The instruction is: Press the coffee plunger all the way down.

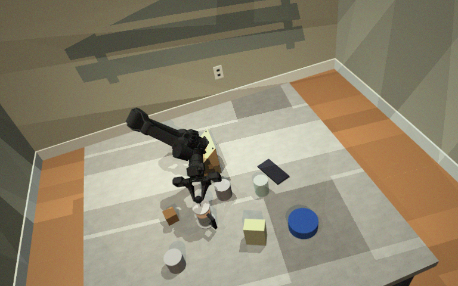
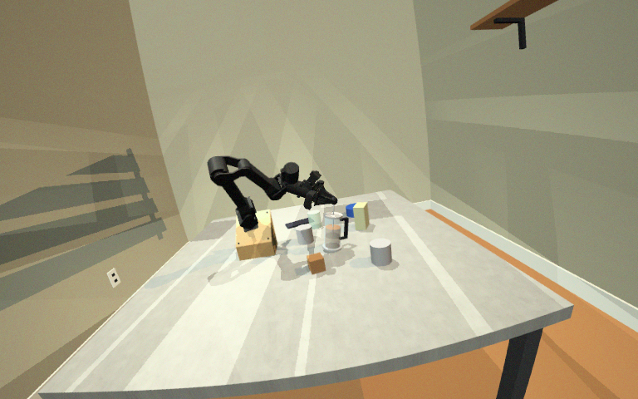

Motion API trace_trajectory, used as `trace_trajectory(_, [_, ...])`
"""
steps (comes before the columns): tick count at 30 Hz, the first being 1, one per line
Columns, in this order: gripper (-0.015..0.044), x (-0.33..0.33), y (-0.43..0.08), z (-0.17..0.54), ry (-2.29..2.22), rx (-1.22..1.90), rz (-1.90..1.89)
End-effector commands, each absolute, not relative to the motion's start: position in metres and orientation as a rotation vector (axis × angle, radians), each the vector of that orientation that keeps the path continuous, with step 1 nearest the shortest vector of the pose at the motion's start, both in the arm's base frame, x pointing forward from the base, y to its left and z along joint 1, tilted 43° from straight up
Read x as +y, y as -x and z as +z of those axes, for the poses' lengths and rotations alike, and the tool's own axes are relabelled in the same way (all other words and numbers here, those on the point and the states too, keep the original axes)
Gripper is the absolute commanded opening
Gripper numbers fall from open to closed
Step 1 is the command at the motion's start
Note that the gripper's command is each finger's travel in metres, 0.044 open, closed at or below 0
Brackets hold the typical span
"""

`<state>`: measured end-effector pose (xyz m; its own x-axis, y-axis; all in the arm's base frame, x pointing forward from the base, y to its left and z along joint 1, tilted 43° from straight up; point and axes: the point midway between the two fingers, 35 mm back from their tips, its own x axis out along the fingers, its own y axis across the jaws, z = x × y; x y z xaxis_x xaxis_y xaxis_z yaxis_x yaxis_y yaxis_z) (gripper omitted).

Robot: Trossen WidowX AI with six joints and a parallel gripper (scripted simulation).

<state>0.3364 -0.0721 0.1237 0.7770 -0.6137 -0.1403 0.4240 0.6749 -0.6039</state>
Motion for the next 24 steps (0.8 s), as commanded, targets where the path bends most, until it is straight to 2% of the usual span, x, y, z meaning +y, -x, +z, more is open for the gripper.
trace_trajectory(1, [0.0123,-0.089,-0.329,0.104,0.614,0.433,-0.632])
trace_trajectory(24, [0.0123,-0.090,-0.340,0.105,0.614,0.433,-0.632])
